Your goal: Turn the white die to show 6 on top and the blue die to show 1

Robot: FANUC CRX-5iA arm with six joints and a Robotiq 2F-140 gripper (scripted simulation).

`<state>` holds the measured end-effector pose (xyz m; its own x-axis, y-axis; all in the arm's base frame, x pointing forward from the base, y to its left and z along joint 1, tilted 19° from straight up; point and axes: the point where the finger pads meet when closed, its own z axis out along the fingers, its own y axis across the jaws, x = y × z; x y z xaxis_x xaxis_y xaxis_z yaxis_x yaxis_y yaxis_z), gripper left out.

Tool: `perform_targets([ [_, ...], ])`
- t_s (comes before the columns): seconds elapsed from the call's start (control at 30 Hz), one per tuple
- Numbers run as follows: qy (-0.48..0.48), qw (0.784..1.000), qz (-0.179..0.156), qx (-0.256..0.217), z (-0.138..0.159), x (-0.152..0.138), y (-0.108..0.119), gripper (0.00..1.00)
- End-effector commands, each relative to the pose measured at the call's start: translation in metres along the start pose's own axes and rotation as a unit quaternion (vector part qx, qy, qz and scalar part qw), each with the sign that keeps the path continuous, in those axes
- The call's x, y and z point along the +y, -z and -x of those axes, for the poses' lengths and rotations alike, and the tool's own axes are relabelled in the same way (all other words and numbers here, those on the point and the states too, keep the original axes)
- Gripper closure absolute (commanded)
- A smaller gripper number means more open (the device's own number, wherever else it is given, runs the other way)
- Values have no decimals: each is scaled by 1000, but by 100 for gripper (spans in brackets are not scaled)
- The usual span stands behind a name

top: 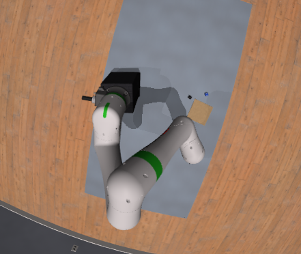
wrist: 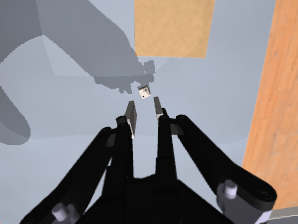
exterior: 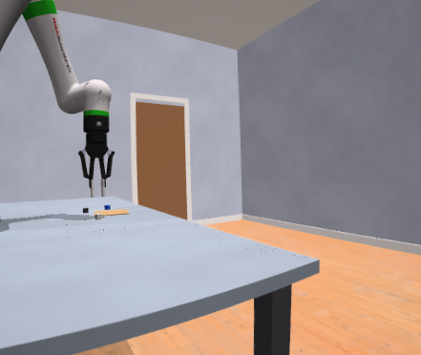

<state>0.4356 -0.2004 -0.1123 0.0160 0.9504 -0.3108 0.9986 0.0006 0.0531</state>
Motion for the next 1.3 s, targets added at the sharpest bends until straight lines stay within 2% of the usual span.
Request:
perform_targets([
  [0.0, 0, 1000, 0, 0, 0, 0, 0, 79],
  [0.77, 0, 1000, 0, -1, 0, 0, -2, 79],
  [1.27, 0, 1000, 1, -2, 0, 0, -18, 79],
])
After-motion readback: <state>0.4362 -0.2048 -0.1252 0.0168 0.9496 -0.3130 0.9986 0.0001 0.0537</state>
